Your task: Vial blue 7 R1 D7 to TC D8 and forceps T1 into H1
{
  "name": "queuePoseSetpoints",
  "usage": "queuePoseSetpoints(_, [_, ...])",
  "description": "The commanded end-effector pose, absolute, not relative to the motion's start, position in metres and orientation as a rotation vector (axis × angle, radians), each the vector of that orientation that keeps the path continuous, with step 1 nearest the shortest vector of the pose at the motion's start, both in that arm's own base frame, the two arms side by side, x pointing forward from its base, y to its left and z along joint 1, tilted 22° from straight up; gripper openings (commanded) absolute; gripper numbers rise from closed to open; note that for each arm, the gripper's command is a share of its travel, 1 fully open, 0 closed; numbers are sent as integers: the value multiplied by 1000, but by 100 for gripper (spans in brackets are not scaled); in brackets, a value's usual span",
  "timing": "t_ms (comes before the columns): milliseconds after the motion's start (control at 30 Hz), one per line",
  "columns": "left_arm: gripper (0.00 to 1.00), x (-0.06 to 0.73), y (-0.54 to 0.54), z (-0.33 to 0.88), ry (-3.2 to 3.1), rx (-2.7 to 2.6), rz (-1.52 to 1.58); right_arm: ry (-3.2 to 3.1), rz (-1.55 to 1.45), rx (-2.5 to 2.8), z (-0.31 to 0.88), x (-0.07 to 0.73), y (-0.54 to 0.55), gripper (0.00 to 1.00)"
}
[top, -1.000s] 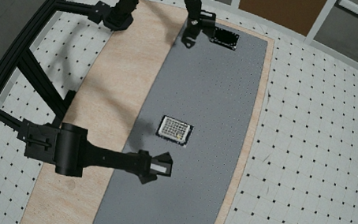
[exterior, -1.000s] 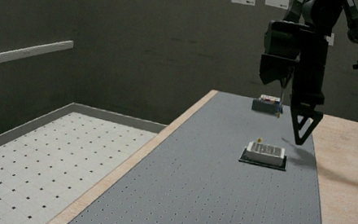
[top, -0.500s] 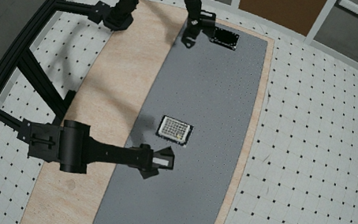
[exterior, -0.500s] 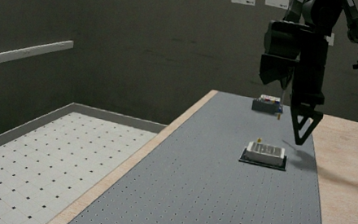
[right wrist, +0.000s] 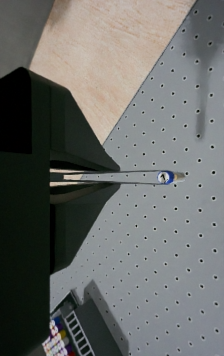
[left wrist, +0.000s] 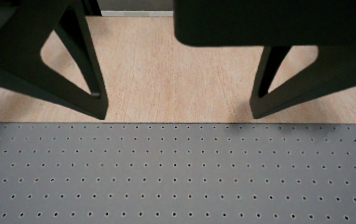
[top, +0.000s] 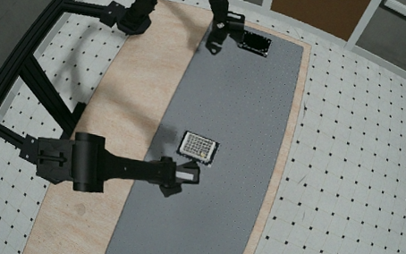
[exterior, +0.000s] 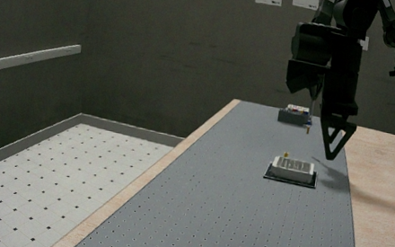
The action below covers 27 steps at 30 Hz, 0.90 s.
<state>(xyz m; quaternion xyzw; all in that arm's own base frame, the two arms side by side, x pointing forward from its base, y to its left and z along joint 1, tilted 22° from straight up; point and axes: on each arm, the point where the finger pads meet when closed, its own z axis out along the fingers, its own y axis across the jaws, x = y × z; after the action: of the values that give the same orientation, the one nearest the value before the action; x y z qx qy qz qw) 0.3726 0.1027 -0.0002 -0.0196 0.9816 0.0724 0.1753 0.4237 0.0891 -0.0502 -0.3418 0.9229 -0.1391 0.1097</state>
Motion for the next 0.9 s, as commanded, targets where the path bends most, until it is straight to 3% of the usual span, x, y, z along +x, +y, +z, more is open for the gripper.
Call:
queuePoseSetpoints(0, [100,379,103,5,2766,-43,211,2729,-407,-1012,-58,426,102,9])
queuePoseSetpoints(867, [100,379,103,5,2766,-43,211,2728,-410,-1012,-64,426,143,9])
